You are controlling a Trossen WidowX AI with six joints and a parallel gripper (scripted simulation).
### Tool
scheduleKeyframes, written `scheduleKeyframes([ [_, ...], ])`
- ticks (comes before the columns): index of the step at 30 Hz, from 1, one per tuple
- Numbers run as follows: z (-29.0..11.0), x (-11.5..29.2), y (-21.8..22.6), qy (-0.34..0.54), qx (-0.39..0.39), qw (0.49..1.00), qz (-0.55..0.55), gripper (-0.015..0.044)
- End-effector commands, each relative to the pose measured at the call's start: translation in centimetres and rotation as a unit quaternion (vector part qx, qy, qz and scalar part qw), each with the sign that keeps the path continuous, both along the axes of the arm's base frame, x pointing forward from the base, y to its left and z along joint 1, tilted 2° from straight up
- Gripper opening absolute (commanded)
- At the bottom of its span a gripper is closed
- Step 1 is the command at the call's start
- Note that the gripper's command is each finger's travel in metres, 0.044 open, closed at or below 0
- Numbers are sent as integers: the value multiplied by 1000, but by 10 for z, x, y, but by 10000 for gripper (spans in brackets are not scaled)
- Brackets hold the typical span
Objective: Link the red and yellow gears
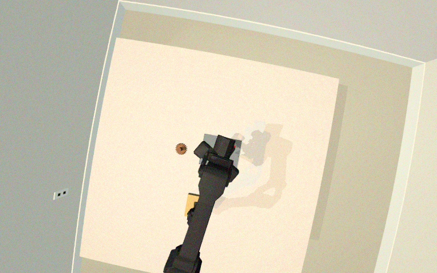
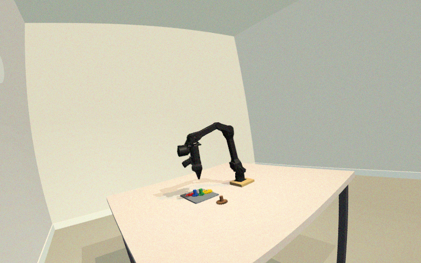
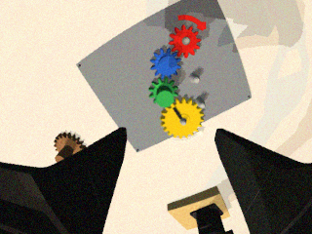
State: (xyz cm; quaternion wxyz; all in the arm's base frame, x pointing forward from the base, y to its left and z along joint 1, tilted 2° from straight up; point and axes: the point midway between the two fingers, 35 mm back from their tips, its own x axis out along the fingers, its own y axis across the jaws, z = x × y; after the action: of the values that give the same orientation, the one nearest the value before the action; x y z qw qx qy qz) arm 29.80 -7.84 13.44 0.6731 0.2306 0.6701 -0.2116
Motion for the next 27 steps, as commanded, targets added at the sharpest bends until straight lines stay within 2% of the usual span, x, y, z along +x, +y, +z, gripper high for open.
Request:
scheduleKeyframes([
  [1, 7, -2, 0, 2, 0, 1000, -1, 402],
  [3, 7, -2, 0, 2, 0, 1000, -1, 440],
  [27, 7, -2, 0, 2, 0, 1000, -1, 440],
])
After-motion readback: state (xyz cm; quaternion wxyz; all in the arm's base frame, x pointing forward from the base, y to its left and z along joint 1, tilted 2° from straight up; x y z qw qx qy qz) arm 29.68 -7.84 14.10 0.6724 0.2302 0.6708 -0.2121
